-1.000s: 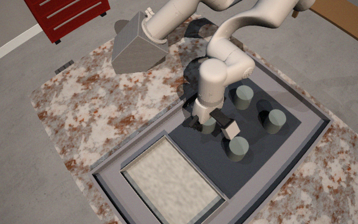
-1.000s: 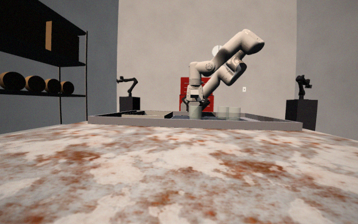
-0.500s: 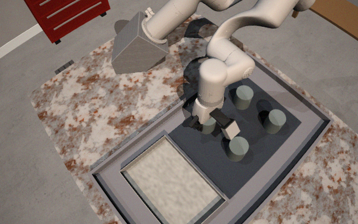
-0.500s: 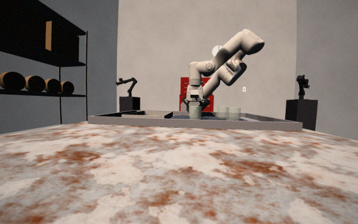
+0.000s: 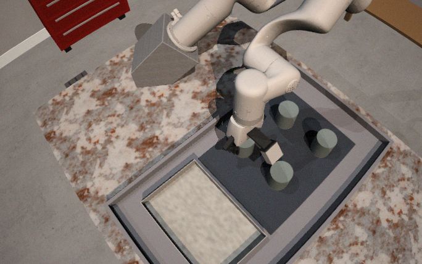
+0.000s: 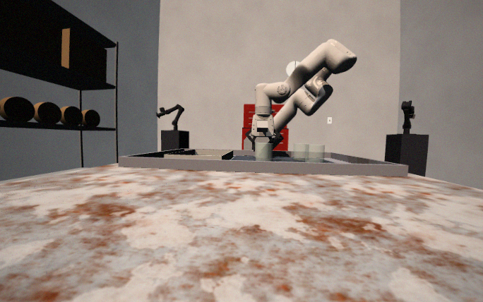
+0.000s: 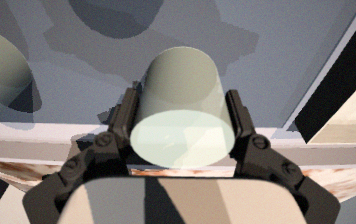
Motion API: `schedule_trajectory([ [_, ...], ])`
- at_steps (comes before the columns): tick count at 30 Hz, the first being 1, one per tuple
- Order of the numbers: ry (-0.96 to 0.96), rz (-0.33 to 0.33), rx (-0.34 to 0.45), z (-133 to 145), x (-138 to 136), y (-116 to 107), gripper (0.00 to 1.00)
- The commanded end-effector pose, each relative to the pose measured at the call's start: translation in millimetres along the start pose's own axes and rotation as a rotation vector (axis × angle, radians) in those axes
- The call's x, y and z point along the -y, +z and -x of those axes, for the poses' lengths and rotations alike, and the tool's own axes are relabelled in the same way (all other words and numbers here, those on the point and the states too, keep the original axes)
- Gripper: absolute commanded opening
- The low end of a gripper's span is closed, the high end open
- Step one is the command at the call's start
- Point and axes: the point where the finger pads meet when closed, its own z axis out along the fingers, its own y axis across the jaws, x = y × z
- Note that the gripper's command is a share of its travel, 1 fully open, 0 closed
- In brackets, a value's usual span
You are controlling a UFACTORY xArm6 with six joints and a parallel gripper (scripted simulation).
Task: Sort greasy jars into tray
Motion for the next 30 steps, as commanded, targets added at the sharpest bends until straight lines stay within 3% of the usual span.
schedule_trajectory([
  [1, -0.001, 0.001, -0.002, -0.9, -0.4, -0.7, 0.76],
  [30, -0.001, 0.001, -0.002, -0.9, -0.4, -0.7, 0.70],
])
